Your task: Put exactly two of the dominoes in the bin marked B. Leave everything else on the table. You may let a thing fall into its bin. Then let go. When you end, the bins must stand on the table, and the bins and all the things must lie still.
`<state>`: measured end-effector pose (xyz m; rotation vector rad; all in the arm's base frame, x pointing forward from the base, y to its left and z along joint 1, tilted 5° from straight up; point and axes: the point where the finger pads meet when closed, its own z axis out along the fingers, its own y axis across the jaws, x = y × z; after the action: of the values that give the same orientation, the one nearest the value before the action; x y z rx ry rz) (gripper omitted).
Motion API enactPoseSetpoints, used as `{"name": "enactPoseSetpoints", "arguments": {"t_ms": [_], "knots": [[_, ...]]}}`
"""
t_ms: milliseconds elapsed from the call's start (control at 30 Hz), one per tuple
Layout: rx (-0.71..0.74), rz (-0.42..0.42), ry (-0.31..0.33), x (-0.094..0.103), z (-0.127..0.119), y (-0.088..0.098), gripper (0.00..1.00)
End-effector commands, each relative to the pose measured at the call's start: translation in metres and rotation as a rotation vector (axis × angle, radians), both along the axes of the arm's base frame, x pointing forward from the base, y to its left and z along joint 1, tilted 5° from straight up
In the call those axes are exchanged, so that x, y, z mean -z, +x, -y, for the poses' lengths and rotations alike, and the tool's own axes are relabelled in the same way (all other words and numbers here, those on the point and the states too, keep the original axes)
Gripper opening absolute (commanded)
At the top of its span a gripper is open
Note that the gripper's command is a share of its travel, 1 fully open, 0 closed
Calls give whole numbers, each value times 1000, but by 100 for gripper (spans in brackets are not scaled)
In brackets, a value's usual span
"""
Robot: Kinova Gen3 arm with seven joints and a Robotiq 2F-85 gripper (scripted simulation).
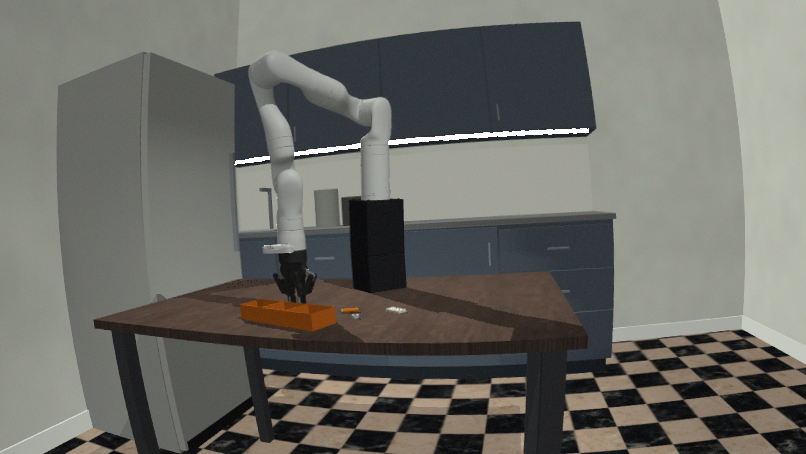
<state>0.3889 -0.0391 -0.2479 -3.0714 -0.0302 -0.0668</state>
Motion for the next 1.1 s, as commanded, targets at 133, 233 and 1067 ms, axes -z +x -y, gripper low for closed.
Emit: {"name": "enactPoseSetpoints", "arguments": {"t_ms": [133,233,1067], "knots": [[-1,6,-2,-24,2,2,21],[-1,6,-2,-34,3,1,21],[-1,6,-2,-57,4,0,21]]}}
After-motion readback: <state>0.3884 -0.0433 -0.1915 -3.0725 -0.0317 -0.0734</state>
